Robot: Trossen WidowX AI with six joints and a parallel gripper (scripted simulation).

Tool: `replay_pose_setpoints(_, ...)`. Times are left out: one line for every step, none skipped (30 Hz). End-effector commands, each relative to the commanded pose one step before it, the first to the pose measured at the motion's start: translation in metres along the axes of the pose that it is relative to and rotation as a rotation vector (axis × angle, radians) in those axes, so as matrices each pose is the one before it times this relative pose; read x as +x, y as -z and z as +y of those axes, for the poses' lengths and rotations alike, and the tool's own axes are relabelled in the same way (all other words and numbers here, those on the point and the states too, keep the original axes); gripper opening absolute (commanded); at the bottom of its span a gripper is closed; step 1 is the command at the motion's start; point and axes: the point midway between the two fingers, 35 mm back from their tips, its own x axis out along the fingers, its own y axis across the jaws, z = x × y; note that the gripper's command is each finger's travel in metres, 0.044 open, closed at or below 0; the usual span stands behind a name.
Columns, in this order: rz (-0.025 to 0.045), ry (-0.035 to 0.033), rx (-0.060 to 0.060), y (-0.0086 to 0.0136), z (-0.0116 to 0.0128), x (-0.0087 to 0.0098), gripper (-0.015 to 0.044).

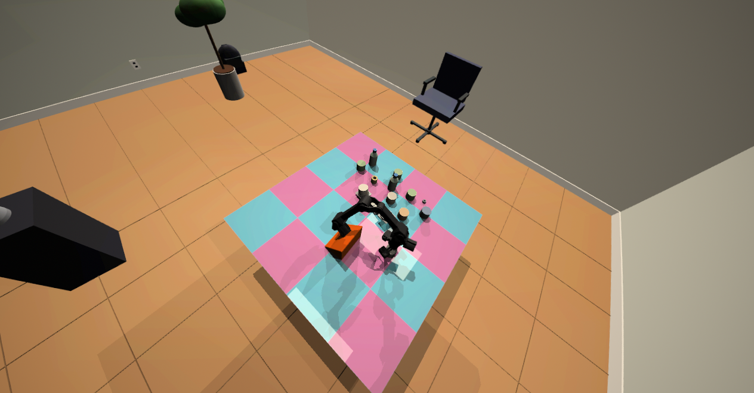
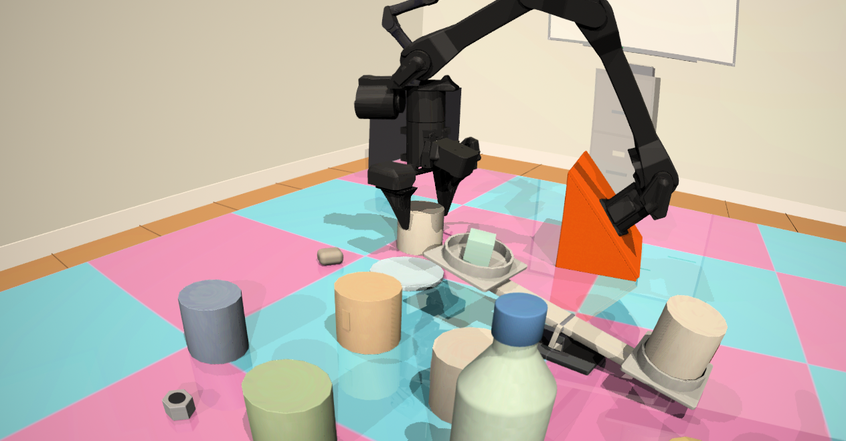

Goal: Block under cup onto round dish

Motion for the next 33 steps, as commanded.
replay_pose_setpoints(0.03104, 0.01949, -0.0056, 0.00371, -0.00221, -0.03580, 0.0440)
replay_pose_setpoints(0.00000, 0.00000, 0.0000, 0.00000, 0.00000, 0.00000, 0.0440)
replay_pose_setpoints(0.00000, 0.00000, 0.0000, 0.00000, 0.00000, 0.00000, 0.0440)
replay_pose_setpoints(0.00000, 0.00000, 0.0000, 0.00000, 0.00000, 0.00000, 0.0440)
replay_pose_setpoints(0.00000, 0.00000, 0.0000, 0.00000, 0.00000, 0.00000, 0.0440)
replay_pose_setpoints(0.00322, -0.00240, 0.0013, -0.00044, -0.00059, -0.00050, 0.0414)
replay_pose_setpoints(0.00971, -0.00709, 0.0039, -0.00133, -0.00176, -0.00150, 0.0387)
replay_pose_setpoints(0.01637, -0.01145, 0.0064, -0.00226, -0.00292, -0.00251, 0.0361)
replay_pose_setpoints(0.02013, -0.01323, 0.0077, -0.00282, -0.00352, -0.00307, 0.0335)
replay_pose_setpoints(0.00492, -0.00232, 0.0261, -0.00197, -0.00208, -0.00163, 0.0309)
replay_pose_setpoints(0.00037, 0.00065, 0.0313, -0.00176, -0.00162, -0.00118, 0.0282)
replay_pose_setpoints(-0.00005, 0.00087, 0.0316, -0.00179, -0.00152, -0.00113, 0.0260)
replay_pose_setpoints(-0.00013, 0.00087, 0.0316, -0.00186, -0.00145, -0.00112, 0.0260)
replay_pose_setpoints(-0.00018, 0.00086, 0.0316, -0.00192, -0.00139, -0.00110, 0.0260)
replay_pose_setpoints(-0.00023, 0.00084, 0.0316, -0.00198, -0.00132, -0.00109, 0.0260)
replay_pose_setpoints(-0.00030, 0.00090, 0.0343, -0.00221, -0.00136, -0.00117, 0.0260)
replay_pose_setpoints(-0.00036, 0.00088, 0.0347, -0.00230, -0.00129, -0.00117, 0.0260)
replay_pose_setpoints(-0.00041, 0.00085, 0.0347, -0.00236, -0.00120, -0.00116, 0.0260)
replay_pose_setpoints(-0.00046, 0.00082, 0.0347, -0.00242, -0.00110, -0.00114, 0.0260)
replay_pose_setpoints(-0.00051, 0.00079, 0.0347, -0.00247, -0.00100, -0.00113, 0.0260)
replay_pose_setpoints(-0.00056, 0.00075, 0.0347, -0.00252, -0.00090, -0.00111, 0.0260)
replay_pose_setpoints(-0.00061, 0.00071, 0.0347, -0.00257, -0.00080, -0.00110, 0.0260)
replay_pose_setpoints(-0.00065, 0.00067, 0.0347, -0.00261, -0.00070, -0.00108, 0.0260)
replay_pose_setpoints(-0.00070, 0.00063, 0.0347, -0.00265, -0.00059, -0.00107, 0.0260)
replay_pose_setpoints(-0.00073, 0.00058, 0.0347, -0.00268, -0.00048, -0.00105, 0.0260)
replay_pose_setpoints(-0.00077, 0.00053, 0.0347, -0.00270, -0.00037, -0.00104, 0.0260)
replay_pose_setpoints(-0.00081, 0.00048, 0.0347, -0.00273, -0.00026, -0.00102, 0.0260)
replay_pose_setpoints(-0.00084, 0.00043, 0.0347, -0.00275, -0.00015, -0.00101, 0.0260)
replay_pose_setpoints(-0.00087, 0.00038, 0.0347, -0.00276, -0.00003, -0.00099, 0.0260)
replay_pose_setpoints(-0.00089, 0.00032, 0.0347, -0.00277, 0.00008, -0.00098, 0.0260)
replay_pose_setpoints(-0.00091, 0.00027, 0.0347, -0.00277, 0.00020, -0.00096, 0.0260)
replay_pose_setpoints(-0.00093, 0.00021, 0.0346, -0.00277, 0.00032, -0.00094, 0.0260)
replay_pose_setpoints(-0.00095, 0.00015, 0.0346, -0.00276, 0.00043, -0.00093, 0.0260)
